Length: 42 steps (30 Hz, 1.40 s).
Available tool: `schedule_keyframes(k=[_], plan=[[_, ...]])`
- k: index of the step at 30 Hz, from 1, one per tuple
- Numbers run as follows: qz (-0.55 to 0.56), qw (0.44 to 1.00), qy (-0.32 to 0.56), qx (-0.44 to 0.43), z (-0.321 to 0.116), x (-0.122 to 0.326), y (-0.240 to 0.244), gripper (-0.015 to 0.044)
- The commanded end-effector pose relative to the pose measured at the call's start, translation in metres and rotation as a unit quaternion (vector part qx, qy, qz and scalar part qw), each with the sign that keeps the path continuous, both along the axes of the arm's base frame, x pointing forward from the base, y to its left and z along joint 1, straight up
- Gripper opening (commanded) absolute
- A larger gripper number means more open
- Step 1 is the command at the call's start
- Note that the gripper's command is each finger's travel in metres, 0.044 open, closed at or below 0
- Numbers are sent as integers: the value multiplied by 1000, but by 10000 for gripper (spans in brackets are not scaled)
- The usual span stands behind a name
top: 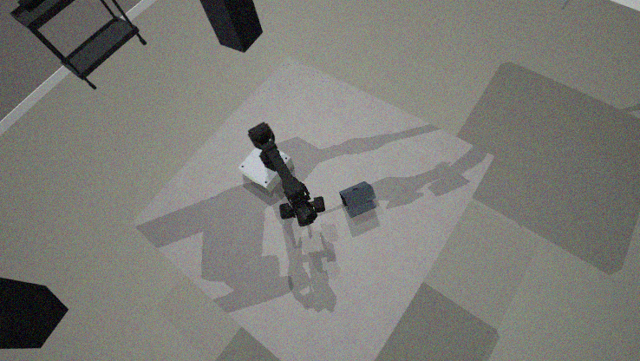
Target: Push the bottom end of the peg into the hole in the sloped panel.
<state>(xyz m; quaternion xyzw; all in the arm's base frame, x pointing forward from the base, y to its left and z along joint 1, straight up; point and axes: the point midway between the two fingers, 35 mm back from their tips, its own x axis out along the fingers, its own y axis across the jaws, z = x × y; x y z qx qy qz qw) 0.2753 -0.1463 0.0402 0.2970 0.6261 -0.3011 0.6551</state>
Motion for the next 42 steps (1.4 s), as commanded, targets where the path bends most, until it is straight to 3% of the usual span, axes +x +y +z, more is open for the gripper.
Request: schedule_keyframes(k=[1, 23, 38, 42], plan=[[-1, 1000, 7, 6, -12, -2, 2, 440], [-1, 1000, 7, 6, -32, -3, 3, 440], [0, 1000, 4, 2, -28, -2, 1, 46], [0, 1000, 4, 2, -28, -2, 1, 20]])
